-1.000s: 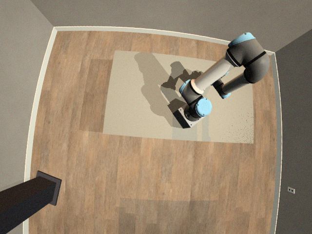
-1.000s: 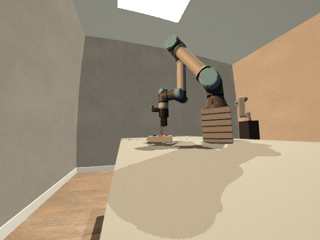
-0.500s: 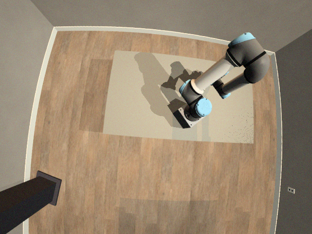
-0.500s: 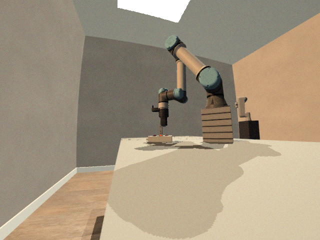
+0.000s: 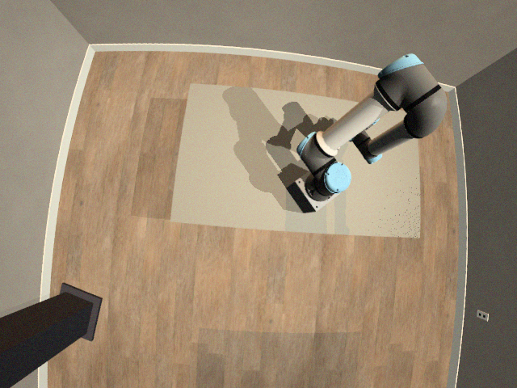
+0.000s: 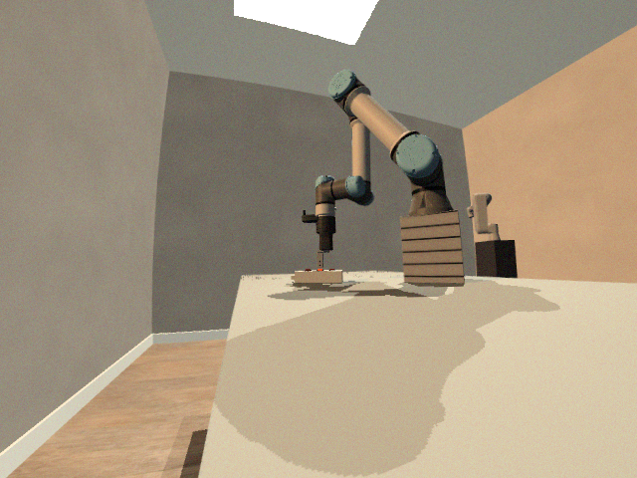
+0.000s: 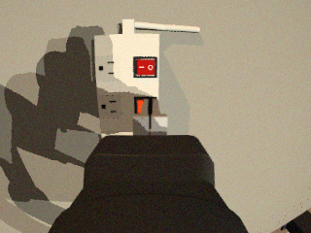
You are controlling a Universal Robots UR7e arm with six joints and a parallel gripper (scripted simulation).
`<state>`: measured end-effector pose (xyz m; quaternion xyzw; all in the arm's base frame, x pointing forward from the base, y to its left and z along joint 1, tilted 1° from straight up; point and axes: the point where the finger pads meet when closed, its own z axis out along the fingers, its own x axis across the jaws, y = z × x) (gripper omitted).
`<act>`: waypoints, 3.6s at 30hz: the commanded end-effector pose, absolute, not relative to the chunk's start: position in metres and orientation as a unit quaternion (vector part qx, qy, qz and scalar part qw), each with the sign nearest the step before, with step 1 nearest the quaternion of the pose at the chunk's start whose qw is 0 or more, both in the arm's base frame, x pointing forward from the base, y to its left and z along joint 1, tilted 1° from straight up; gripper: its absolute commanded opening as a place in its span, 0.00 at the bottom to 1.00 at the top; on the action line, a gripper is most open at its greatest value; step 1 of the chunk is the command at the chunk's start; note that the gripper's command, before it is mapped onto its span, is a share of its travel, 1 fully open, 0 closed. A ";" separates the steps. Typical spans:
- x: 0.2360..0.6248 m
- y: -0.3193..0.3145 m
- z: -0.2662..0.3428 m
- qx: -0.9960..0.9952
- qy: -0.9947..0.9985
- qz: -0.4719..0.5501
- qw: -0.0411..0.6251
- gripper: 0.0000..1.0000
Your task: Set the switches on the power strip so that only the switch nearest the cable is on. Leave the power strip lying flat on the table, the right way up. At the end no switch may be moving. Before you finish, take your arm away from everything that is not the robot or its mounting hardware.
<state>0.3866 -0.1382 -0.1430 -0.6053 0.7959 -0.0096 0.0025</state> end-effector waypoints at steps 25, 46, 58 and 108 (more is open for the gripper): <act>0.386 -0.137 -0.143 -0.606 0.796 -0.010 0.002 0.00; 0.386 -0.137 -0.143 -0.606 0.796 -0.010 0.002 0.00; 0.386 -0.137 -0.143 -0.606 0.796 -0.010 0.002 0.00; 0.387 -0.138 -0.152 -0.606 0.796 -0.010 0.002 0.00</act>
